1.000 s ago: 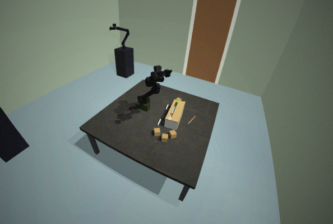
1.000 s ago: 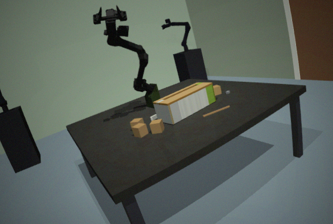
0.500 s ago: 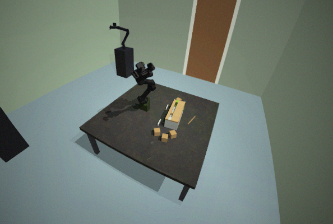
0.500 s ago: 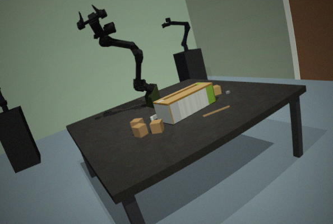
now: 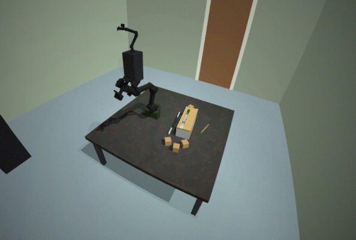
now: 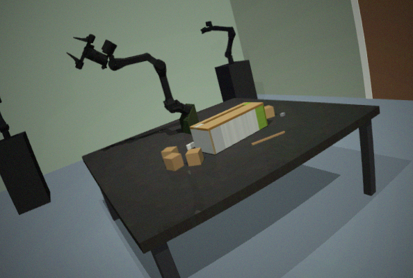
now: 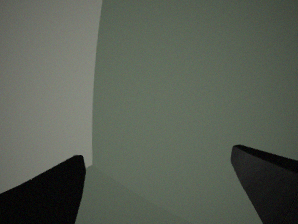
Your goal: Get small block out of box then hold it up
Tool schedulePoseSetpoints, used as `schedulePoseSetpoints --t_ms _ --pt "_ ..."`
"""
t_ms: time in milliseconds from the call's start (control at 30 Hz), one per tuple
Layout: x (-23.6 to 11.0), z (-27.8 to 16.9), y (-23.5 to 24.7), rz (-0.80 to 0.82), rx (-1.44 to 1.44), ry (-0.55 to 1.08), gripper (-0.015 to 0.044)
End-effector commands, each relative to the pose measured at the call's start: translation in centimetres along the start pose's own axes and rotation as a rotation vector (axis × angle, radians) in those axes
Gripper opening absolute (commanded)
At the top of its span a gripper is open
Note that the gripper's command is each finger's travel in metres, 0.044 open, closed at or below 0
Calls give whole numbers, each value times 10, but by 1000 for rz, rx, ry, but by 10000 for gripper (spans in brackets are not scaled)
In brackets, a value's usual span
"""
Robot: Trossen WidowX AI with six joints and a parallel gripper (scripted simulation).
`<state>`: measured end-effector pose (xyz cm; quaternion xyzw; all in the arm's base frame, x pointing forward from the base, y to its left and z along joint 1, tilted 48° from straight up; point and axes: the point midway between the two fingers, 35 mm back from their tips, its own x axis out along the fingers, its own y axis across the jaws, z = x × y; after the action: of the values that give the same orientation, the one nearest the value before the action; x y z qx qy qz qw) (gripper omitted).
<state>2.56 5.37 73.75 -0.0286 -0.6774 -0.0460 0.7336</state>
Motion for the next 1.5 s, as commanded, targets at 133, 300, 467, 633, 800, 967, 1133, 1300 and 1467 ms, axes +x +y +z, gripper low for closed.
schedulePoseSetpoints --t_ms 133,300,467,633,800,967,1133,1300,1467 --pt "-7 10 -104 -268 227 -53 400" --pt "-22 -8 -172 -459 356 -49 400" --pt "-45 -45 -232 -654 472 -17 400" --pt "-80 -101 -283 -873 580 50 400" --pt "-126 -169 -315 -1091 664 156 400" --pt "-178 -240 -323 -1297 717 302 400" --pt "-237 -308 -310 -1482 735 488 400" --pt "-301 -365 -277 -1650 714 707 400" --pt "-366 -405 -230 -1781 647 955 400"
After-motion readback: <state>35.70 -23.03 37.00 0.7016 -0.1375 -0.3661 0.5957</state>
